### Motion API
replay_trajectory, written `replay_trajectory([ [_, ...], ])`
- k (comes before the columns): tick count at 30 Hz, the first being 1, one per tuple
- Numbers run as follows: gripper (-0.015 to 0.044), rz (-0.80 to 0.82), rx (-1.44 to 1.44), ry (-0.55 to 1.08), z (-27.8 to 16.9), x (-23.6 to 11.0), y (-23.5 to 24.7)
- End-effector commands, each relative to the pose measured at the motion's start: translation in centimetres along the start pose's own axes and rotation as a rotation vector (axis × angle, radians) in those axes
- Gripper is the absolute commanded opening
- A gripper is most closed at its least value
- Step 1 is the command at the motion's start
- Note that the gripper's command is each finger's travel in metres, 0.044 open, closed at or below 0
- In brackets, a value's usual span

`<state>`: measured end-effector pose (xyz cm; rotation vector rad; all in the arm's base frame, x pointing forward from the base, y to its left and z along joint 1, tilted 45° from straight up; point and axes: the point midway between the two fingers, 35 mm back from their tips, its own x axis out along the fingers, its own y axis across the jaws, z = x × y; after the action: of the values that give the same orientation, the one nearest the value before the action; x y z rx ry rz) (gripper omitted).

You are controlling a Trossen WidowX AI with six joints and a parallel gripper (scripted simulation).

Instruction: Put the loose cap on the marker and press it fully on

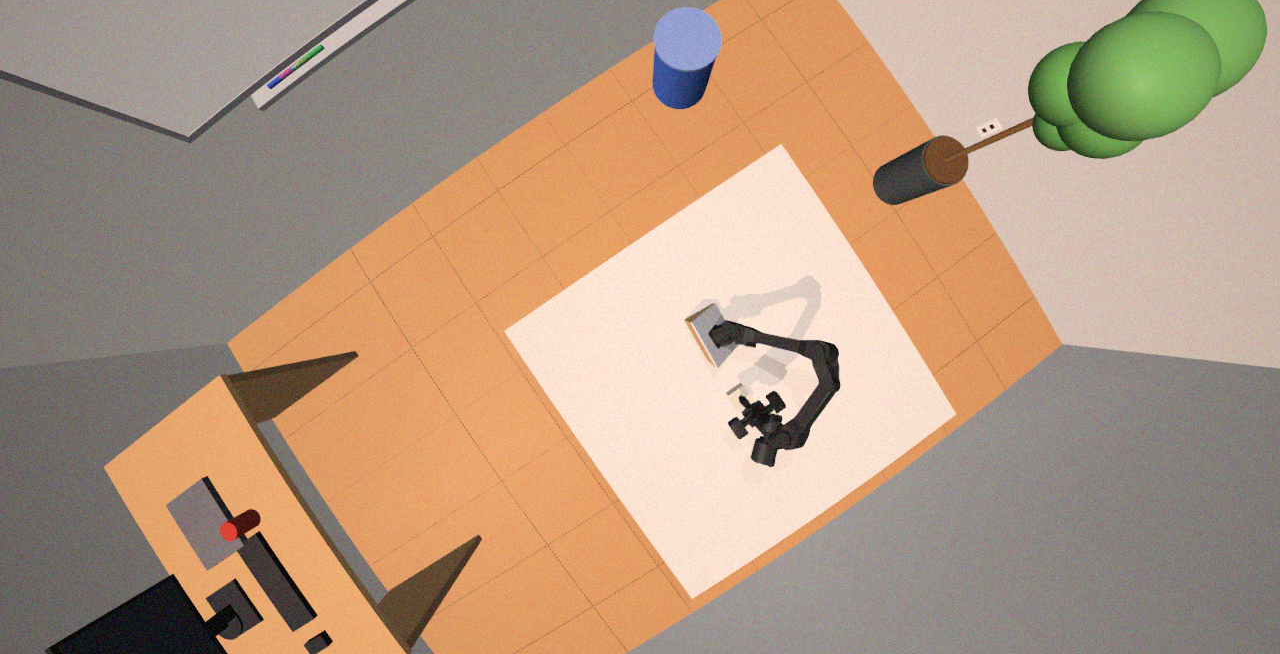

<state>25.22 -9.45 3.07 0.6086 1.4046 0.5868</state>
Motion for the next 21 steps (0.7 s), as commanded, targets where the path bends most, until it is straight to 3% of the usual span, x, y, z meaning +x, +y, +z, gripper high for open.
replay_trajectory([
  [1, 0.0000, 0.004, 0.001, -0.004, 0.0, 0.5, 0.1],
  [21, 0.0000, 0.005, 0.001, -0.005, 0.1, 3.4, 0.1],
])
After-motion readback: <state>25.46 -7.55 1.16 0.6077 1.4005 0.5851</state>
